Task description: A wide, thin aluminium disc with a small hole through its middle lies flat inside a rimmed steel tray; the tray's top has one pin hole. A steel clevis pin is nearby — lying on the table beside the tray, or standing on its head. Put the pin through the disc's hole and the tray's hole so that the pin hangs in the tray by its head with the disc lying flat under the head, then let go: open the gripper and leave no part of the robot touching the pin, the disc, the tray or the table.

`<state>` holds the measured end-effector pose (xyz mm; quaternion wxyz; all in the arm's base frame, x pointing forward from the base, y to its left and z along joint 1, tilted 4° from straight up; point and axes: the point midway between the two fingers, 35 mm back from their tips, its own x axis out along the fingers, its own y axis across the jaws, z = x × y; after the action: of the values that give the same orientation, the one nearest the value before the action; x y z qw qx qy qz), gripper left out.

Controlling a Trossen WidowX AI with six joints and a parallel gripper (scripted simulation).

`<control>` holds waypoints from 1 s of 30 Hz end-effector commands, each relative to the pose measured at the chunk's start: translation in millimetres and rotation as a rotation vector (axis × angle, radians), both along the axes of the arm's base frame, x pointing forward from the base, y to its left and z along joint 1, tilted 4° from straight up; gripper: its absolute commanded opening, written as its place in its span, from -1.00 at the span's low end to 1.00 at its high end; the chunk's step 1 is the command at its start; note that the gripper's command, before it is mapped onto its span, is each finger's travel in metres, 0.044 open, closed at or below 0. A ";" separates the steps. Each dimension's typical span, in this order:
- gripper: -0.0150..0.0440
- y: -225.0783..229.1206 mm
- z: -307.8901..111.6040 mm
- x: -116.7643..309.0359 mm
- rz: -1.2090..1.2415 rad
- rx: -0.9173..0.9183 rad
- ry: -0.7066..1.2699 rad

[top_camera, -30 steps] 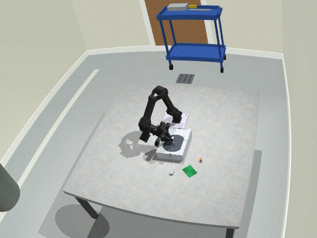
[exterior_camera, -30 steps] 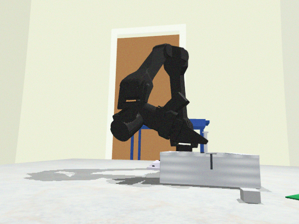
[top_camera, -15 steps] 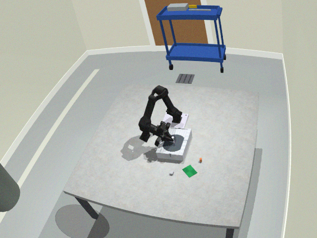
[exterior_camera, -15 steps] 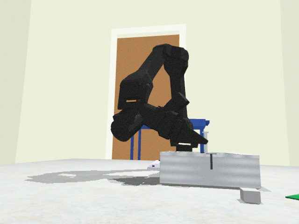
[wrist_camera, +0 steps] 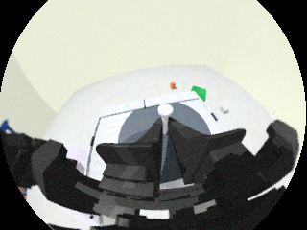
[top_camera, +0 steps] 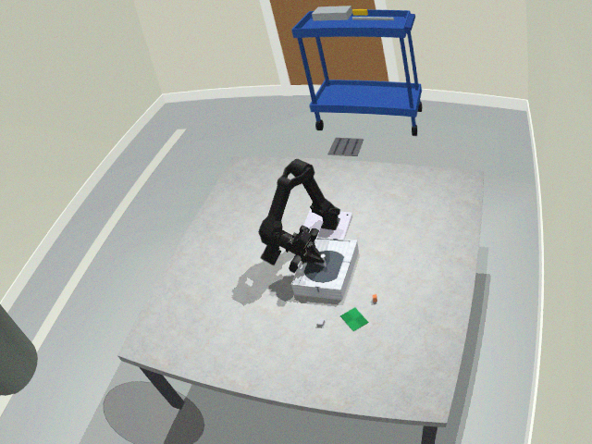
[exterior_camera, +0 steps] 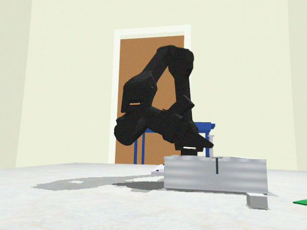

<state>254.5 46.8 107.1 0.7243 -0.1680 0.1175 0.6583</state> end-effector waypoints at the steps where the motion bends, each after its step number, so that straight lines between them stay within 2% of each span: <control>1: -0.49 0.2 -0.4 -2.8 0.005 -0.005 0.002; 30: -0.49 0.1 -0.9 -6.8 0.005 -0.005 0.002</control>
<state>250.4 46.7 106.6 0.7244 -0.1678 0.1177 0.6583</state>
